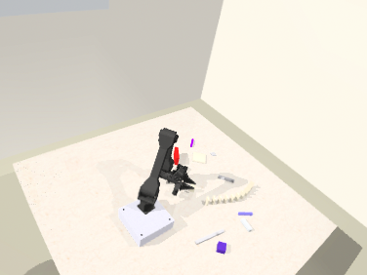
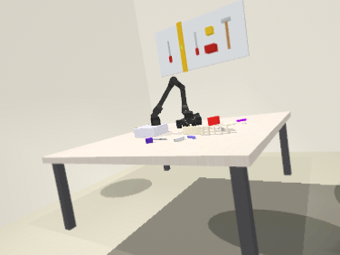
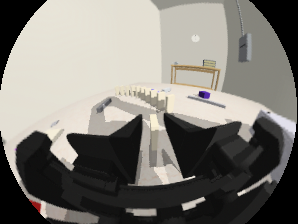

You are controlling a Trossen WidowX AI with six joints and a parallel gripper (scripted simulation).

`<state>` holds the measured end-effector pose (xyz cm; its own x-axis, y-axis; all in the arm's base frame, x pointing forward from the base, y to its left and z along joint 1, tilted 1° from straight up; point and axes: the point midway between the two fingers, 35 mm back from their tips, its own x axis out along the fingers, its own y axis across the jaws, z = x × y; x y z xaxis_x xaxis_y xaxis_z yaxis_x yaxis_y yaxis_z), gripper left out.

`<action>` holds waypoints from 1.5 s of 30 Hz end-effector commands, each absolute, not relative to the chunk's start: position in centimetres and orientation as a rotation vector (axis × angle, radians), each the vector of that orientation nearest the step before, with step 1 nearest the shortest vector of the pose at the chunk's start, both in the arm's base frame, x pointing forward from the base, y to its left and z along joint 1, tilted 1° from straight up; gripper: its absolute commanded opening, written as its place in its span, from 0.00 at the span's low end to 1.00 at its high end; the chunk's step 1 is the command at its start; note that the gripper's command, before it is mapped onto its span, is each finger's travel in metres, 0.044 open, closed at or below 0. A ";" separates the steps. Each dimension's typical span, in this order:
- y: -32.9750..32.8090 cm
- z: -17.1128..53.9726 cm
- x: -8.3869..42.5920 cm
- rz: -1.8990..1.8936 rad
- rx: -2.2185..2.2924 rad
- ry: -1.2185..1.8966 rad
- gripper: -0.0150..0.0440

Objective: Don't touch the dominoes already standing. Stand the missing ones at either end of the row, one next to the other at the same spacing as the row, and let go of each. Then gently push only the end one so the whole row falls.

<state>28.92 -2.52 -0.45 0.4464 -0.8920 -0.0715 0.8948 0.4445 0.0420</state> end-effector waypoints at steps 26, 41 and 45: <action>-4.1 2.9 30.7 -1.071 -0.147 0.642 1.00; -5.5 6.1 31.5 -0.108 -0.332 1.478 1.00; -5.0 8.1 30.2 0.242 -0.373 1.502 1.00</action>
<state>31.40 -5.60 4.31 0.0990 -0.4348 -0.8951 0.0688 0.9003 -0.4297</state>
